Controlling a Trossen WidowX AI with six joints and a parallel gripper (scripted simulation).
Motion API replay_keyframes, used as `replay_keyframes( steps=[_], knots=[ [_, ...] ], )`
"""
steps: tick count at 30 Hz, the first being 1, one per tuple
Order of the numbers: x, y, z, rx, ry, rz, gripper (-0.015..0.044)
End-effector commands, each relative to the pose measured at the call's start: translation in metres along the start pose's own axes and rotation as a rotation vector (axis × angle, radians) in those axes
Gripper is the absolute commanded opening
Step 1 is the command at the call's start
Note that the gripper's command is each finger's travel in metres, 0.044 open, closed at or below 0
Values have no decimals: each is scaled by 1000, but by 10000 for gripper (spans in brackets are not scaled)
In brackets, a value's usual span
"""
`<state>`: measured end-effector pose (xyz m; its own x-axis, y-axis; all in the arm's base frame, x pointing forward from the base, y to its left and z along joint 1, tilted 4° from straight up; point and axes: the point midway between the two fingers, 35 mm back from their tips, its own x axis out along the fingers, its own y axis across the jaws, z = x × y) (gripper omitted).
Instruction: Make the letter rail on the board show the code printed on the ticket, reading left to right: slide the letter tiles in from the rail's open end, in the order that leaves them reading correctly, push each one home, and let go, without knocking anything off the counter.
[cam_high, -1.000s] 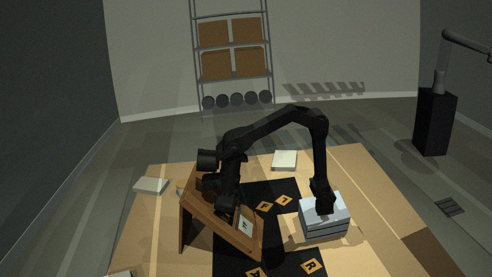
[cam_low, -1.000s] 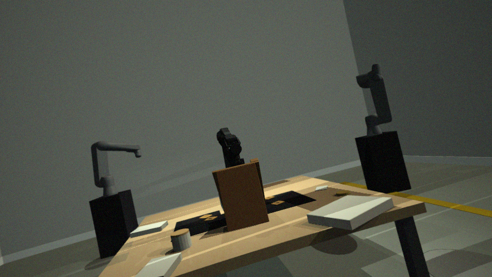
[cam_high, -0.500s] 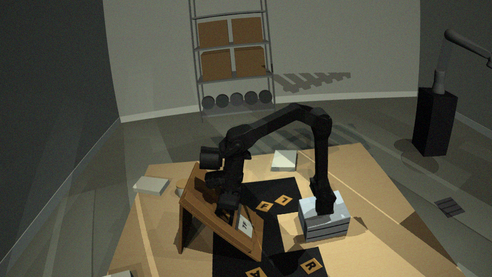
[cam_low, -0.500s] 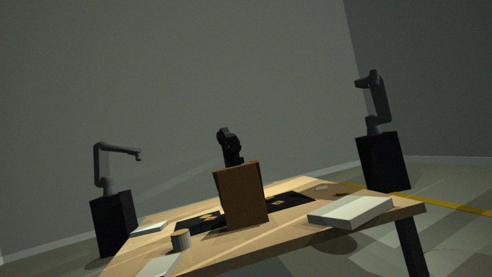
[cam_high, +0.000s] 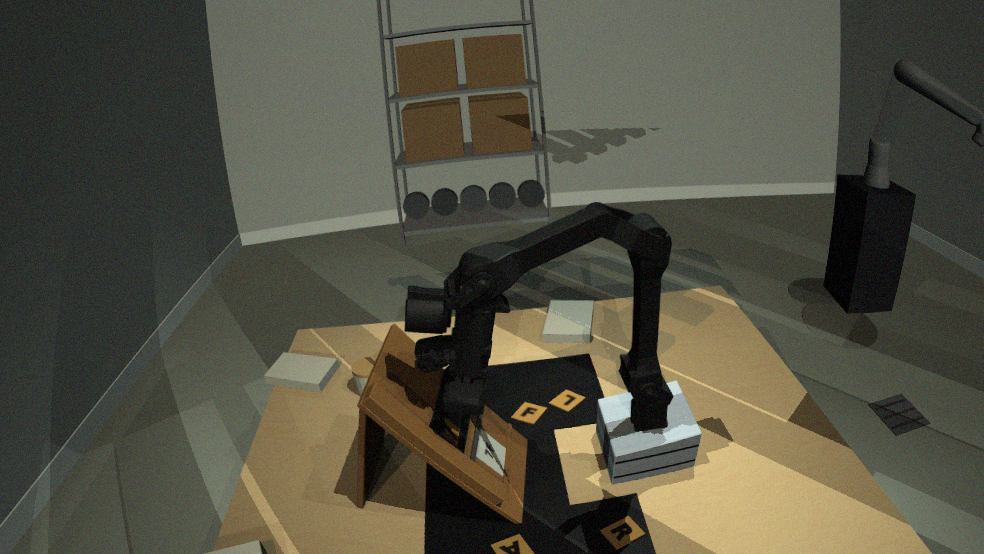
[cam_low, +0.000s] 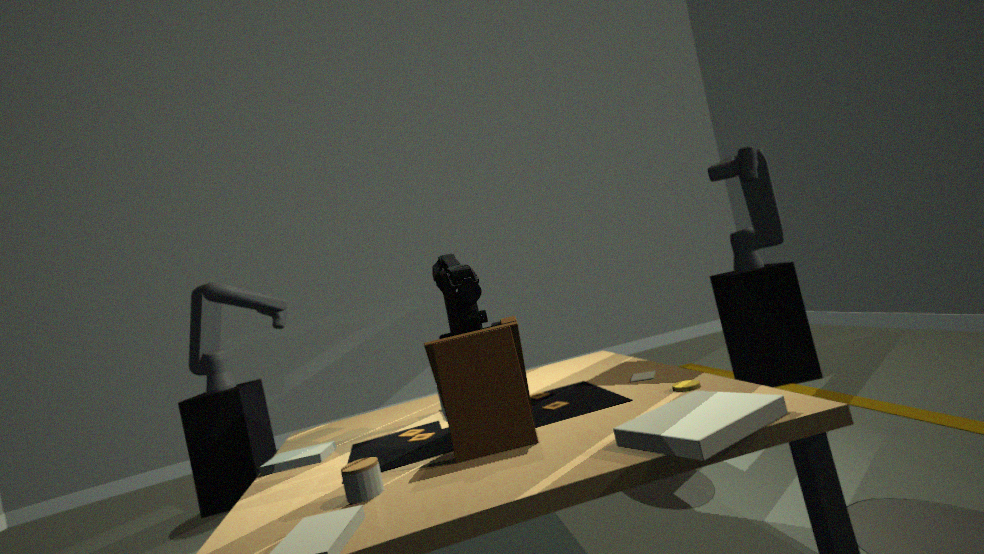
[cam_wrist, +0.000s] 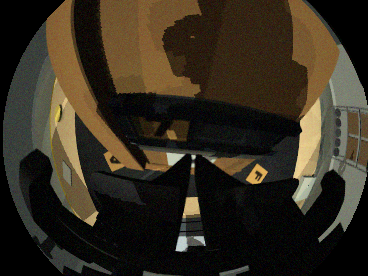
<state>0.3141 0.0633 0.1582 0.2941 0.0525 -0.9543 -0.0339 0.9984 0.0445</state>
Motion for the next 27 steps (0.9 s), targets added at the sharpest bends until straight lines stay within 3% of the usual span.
replay_keyframes(
  steps=[1, 9, 15, 21, 27],
  knots=[
    [-9, -8, -3, -84, -10, 29, 79],
    [-60, -44, -24, -629, -168, 146, 289],
    [-98, -58, -45, -1049, -364, 120, 440],
    [-132, -62, -66, -1460, -560, -32, 440],
    [-136, -62, -69, -1505, -580, -58, 440]
  ],
)
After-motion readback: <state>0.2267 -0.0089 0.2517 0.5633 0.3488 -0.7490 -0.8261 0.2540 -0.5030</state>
